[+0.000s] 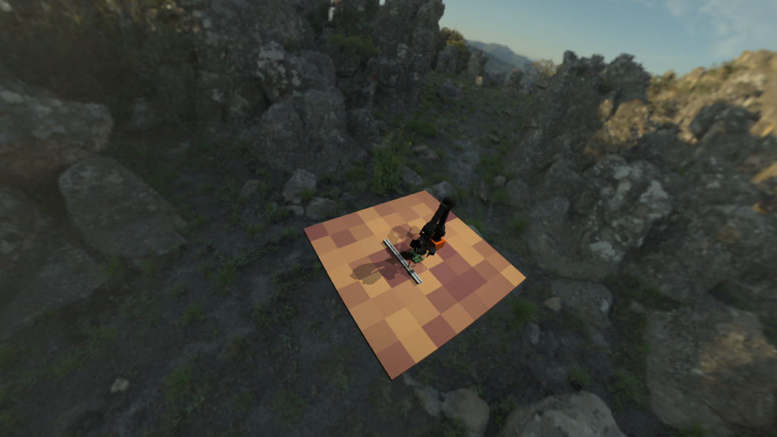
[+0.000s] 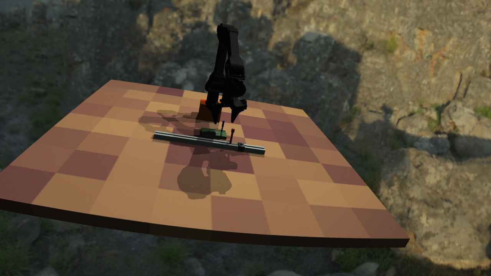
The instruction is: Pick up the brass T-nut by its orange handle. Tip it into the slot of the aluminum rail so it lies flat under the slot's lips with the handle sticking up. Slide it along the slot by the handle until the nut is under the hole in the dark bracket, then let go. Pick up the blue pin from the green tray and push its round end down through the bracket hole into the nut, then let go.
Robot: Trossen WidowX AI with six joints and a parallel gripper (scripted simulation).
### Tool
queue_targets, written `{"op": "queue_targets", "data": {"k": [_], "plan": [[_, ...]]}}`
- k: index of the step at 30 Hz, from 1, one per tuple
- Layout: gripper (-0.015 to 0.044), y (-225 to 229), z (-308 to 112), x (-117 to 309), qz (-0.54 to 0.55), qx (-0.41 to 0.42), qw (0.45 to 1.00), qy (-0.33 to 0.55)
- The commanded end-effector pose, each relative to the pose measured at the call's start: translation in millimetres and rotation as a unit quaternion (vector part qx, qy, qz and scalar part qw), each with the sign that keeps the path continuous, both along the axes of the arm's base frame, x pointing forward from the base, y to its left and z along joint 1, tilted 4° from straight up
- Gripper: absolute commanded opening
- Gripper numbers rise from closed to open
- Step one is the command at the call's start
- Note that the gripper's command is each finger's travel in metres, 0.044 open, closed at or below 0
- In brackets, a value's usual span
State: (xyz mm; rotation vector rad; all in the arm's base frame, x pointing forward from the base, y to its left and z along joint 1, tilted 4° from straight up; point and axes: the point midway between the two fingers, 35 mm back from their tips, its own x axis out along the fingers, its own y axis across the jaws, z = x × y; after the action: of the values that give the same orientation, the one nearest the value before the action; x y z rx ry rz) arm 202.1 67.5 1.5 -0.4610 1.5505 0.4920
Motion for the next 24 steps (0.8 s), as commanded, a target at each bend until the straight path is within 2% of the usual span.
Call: {"op": "queue_targets", "data": {"k": [1,18,24], "plan": [[0.044,-1.5,-8.0,-2.9,-0.001,-0.004,1.0,0.005],[0.044,-2.2,-32.9,-5.7,-0.001,-0.004,1.0,0.005],[0.0282,-2.2,-32.9,-5.7,-0.001,-0.004,1.0,0.005]]}}
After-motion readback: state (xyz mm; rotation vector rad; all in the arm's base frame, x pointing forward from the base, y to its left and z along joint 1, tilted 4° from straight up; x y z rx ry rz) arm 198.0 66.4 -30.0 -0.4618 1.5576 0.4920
